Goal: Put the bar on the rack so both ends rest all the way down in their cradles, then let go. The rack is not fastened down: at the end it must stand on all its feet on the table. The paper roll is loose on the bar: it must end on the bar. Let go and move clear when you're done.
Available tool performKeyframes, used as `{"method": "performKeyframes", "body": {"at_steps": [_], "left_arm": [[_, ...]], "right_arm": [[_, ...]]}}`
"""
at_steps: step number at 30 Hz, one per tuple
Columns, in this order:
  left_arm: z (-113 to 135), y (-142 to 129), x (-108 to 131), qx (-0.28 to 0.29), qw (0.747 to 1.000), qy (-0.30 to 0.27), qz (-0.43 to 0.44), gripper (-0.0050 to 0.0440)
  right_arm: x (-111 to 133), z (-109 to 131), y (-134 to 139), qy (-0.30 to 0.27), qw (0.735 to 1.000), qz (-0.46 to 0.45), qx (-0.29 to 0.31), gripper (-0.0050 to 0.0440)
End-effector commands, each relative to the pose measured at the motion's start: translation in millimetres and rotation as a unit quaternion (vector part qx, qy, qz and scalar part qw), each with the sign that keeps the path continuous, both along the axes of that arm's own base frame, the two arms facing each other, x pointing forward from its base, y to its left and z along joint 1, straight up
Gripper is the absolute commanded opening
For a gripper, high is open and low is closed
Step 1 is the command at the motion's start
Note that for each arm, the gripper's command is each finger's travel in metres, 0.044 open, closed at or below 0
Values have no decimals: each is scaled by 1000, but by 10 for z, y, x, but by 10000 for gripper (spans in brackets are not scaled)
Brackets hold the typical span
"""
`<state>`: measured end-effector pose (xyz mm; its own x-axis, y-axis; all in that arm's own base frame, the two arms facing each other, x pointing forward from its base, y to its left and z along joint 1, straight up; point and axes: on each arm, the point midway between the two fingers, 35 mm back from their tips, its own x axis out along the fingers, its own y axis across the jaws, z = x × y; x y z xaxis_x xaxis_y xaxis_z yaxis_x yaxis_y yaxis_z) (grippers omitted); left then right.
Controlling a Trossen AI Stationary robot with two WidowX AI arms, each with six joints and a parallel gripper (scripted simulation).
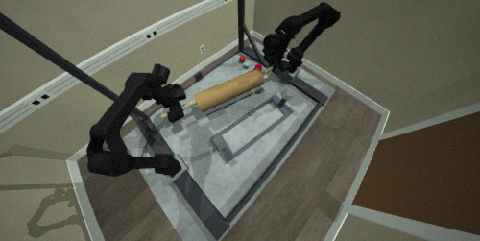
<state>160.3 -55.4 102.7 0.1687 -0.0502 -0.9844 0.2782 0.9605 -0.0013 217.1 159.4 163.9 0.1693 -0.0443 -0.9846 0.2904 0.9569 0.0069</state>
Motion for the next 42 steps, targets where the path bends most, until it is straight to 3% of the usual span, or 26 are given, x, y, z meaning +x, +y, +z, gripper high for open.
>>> {"method": "performKeyframes", "body": {"at_steps": [1,35,42], "left_arm": [[82,-7,30,-4,1000,-15,2,50],[82,-7,30,-4,1000,-15,2,50],[92,35,32,-6,1000,-15,1,50]], "right_arm": [[2,145,47,-16,1000,4,20,50],[2,145,47,-16,1000,4,20,50],[-35,82,-63,-7,1000,4,12,50]]}}
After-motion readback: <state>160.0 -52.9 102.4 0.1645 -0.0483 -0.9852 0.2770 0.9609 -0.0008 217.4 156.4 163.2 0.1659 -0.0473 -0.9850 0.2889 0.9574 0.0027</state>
